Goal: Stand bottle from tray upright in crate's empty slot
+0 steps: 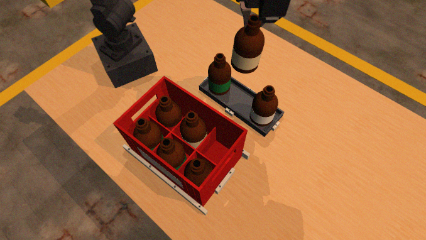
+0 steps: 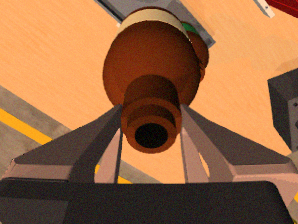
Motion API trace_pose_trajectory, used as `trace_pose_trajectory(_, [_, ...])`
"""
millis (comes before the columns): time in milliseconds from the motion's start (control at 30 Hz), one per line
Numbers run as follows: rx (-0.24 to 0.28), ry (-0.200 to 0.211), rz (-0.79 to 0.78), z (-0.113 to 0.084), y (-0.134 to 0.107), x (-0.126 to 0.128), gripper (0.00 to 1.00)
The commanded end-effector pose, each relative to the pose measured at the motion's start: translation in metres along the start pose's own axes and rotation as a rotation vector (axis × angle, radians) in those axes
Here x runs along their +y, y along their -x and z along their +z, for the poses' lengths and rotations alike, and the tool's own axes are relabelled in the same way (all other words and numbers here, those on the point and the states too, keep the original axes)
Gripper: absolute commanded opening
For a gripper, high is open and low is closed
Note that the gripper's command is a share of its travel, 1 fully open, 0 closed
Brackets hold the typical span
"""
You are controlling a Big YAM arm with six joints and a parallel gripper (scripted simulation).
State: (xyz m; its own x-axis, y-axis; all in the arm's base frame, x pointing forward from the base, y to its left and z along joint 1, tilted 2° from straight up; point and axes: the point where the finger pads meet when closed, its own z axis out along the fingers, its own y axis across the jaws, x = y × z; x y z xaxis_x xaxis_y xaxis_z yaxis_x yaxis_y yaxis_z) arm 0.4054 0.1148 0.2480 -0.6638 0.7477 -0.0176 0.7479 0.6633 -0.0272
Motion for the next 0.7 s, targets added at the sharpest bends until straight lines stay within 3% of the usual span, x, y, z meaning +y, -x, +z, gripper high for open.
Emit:
trace_pose_trajectory(0, [-0.052, 0.113, 0.001, -0.0546, 0.0006, 0.0181, 0.00])
trace_pose_trajectory(667, [-0.052, 0.112, -0.004, -0.0546, 0.0024, 0.0173, 0.00])
